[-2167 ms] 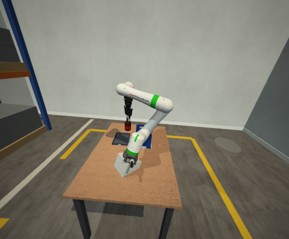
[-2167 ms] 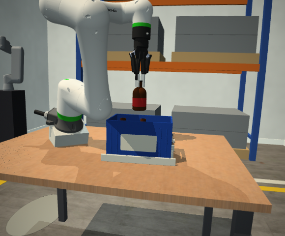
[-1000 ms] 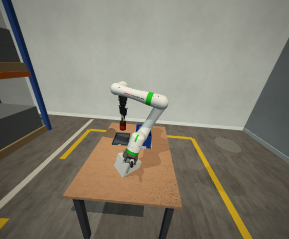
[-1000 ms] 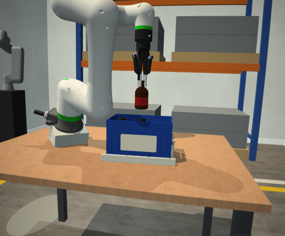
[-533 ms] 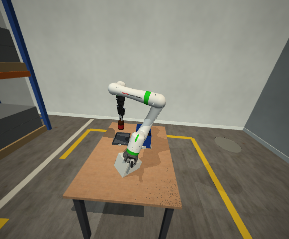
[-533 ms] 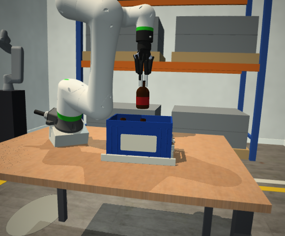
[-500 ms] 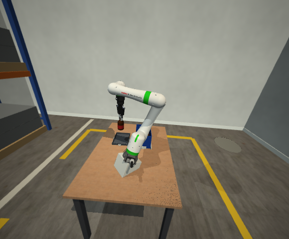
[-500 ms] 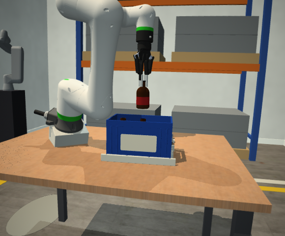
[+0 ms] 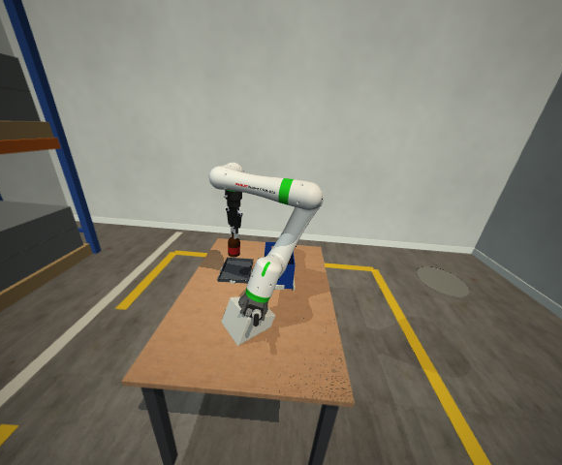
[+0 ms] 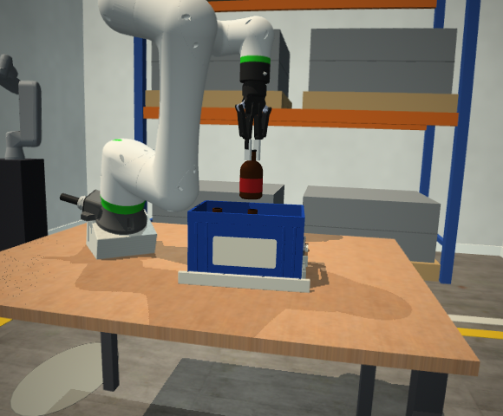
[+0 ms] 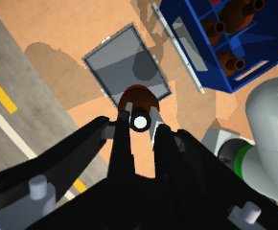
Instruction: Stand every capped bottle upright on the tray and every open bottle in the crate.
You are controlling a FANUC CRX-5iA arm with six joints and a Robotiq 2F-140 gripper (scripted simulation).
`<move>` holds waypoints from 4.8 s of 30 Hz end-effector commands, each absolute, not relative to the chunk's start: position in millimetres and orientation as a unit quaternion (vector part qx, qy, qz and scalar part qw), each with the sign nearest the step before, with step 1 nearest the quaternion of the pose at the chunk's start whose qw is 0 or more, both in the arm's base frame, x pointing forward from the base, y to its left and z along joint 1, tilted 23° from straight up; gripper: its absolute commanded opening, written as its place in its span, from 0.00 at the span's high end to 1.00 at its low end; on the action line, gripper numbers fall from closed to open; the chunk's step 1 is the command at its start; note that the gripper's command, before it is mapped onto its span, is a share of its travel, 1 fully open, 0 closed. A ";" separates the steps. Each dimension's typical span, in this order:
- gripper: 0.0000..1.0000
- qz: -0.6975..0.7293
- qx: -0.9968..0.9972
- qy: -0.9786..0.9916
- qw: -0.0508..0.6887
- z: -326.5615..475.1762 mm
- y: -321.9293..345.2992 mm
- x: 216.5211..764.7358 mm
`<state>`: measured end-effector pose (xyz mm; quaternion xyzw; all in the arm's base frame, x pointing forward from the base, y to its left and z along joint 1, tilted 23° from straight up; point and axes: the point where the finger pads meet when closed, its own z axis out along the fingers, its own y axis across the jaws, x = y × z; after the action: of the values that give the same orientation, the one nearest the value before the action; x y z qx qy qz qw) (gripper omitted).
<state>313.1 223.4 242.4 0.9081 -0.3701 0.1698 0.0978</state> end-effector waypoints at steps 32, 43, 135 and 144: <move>1.00 0.170 0.908 -0.370 0.098 189.0 205.3 328.0; 1.00 0.170 0.908 -0.370 0.098 172.9 200.3 331.8; 1.00 0.170 0.908 -0.370 0.098 102.3 176.3 350.5; 1.00 0.170 0.908 -0.370 0.098 101.3 176.3 350.4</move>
<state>350.5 176.0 101.3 0.9081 -0.3701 0.1698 0.0977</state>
